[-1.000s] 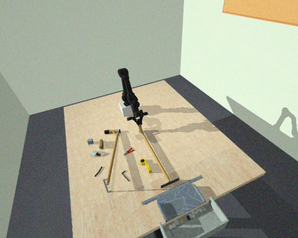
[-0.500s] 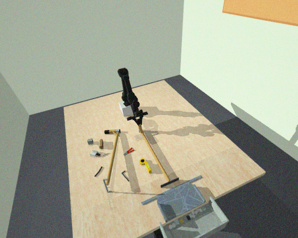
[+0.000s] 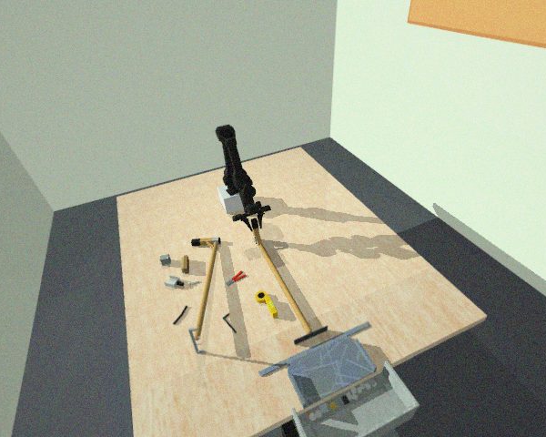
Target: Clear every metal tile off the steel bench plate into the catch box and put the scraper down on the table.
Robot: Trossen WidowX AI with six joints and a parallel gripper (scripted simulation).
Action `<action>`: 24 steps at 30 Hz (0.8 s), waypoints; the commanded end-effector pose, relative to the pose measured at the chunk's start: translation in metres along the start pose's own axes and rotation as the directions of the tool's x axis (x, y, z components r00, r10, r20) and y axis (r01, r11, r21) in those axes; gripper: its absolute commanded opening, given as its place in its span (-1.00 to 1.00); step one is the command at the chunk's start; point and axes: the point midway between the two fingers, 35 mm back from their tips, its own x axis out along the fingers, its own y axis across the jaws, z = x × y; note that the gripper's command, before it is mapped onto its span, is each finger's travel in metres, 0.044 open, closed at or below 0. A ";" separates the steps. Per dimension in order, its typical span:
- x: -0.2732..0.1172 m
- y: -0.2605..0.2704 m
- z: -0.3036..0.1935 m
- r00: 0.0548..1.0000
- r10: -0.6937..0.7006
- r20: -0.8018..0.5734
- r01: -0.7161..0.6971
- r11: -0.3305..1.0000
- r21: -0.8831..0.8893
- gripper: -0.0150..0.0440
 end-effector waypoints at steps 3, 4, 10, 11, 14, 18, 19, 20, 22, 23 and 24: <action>0.000 0.000 0.000 1.000 0.000 0.001 0.000 1.000 0.000 0.75; 0.000 0.000 0.000 1.000 0.000 0.001 0.000 1.000 0.000 0.84; -0.009 0.000 0.008 1.000 0.000 0.001 0.000 1.000 0.000 1.00; -0.011 0.000 0.010 1.000 0.000 0.001 0.000 1.000 0.000 1.00; -0.018 0.000 0.015 1.000 0.000 0.001 0.000 1.000 0.000 1.00; -0.028 0.000 0.021 1.000 0.000 0.001 0.000 1.000 0.000 1.00; -0.030 0.000 0.022 1.000 0.000 0.001 0.000 1.000 0.000 1.00; -0.032 0.000 0.024 1.000 0.000 0.001 0.000 1.000 0.000 1.00; -0.037 0.000 0.026 1.000 0.000 0.001 0.000 1.000 0.000 1.00; -0.040 0.000 0.028 1.000 0.000 0.001 0.000 1.000 0.000 1.00; -0.043 0.000 0.029 1.000 0.000 0.001 0.000 1.000 0.000 1.00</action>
